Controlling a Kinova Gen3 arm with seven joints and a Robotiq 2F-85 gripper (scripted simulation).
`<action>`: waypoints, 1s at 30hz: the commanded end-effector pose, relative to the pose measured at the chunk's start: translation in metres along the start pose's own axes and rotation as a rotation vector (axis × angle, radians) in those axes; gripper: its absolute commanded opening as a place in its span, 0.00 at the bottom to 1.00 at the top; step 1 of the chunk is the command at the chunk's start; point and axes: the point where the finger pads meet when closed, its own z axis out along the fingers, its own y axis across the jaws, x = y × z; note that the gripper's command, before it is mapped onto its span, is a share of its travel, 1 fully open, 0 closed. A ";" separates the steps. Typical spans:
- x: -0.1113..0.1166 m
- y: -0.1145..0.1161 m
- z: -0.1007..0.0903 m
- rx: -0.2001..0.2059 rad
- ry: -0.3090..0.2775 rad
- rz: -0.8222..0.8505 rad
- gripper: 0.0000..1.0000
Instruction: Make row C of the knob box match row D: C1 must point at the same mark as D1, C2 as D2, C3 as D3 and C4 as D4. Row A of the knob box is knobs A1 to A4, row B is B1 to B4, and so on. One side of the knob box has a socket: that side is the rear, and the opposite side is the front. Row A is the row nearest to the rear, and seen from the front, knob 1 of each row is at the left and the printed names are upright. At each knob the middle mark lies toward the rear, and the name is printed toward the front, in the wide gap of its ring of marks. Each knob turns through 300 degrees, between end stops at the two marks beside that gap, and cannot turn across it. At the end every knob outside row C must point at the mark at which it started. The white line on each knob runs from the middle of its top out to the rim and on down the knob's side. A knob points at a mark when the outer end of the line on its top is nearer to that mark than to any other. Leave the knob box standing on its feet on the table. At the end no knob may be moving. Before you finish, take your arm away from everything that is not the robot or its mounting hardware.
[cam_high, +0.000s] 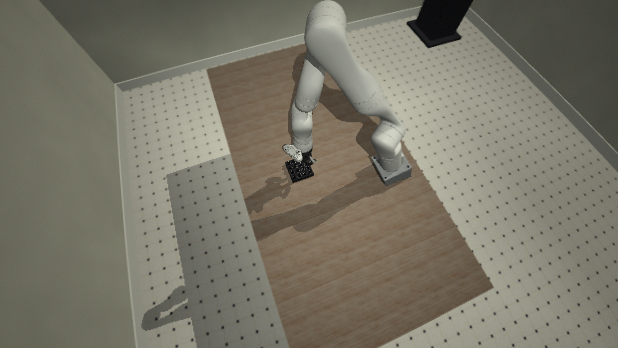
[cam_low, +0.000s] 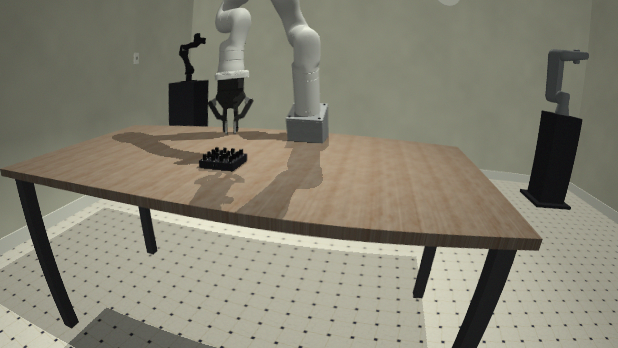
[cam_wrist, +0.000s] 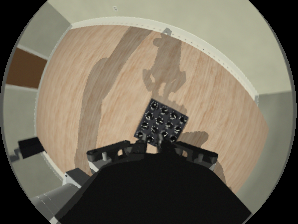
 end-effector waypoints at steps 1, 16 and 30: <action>0.001 0.001 -0.001 -0.008 0.004 0.025 0.19; 0.002 0.001 -0.001 -0.009 0.005 0.083 0.19; 0.002 0.001 -0.001 -0.009 0.005 0.084 0.19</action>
